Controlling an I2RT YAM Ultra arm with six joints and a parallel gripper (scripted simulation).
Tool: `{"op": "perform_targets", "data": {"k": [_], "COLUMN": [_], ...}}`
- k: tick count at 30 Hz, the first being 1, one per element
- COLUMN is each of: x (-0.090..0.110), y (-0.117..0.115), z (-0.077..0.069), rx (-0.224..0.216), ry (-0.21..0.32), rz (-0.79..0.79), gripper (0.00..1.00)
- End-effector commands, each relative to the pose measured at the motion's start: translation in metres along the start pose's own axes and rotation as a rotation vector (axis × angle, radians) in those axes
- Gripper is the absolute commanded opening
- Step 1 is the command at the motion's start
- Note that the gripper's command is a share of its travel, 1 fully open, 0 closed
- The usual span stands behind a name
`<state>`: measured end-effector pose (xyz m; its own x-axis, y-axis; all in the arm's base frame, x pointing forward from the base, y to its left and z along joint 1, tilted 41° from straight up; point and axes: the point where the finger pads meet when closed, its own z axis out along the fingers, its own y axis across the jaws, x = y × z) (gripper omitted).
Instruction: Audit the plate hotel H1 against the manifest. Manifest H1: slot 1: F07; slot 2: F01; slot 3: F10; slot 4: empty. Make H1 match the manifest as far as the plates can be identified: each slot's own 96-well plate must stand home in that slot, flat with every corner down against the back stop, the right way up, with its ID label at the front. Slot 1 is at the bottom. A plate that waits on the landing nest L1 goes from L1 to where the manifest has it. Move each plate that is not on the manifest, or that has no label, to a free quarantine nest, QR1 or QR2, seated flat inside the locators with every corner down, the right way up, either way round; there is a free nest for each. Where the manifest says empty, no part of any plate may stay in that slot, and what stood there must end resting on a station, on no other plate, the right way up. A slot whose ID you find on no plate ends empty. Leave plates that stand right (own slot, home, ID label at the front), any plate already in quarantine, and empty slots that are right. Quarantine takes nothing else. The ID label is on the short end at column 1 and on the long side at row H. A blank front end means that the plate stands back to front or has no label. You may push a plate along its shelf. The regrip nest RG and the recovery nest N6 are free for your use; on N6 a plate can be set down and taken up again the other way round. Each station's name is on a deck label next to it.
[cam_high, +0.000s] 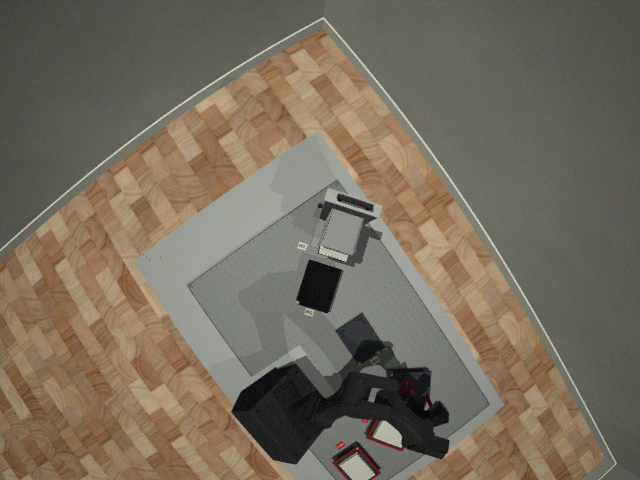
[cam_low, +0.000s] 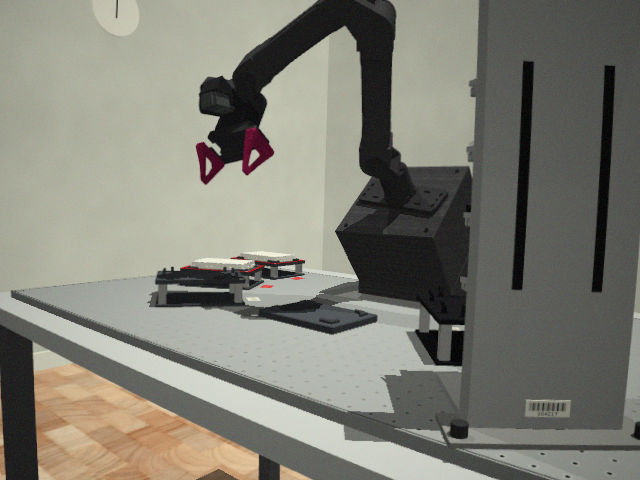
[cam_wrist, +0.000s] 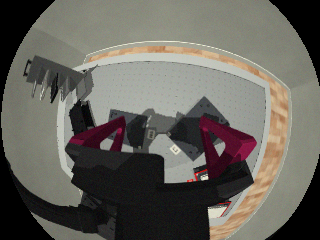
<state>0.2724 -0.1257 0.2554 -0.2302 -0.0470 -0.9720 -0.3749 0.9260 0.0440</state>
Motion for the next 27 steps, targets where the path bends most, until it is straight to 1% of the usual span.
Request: {"op": "perform_targets", "data": {"k": [1,10,14,15,27], "x": [-0.006,-0.0063,-0.0075,-0.0043,-0.0043], "y": [0.0046,0.0049,0.0057,0.0048,0.0048], "z": [-0.0035,-0.0018,0.0032,-0.0026,-0.0026], "rx": [-0.092,-0.102,-0.126,-0.098,-0.098], "ry": [-0.066,-0.065,-0.07,-0.061,-0.061], "rz": [-0.262,-0.258,-0.245,-0.261,-0.261], "gripper": [1.0,1.0,1.0,1.0,1.0]}}
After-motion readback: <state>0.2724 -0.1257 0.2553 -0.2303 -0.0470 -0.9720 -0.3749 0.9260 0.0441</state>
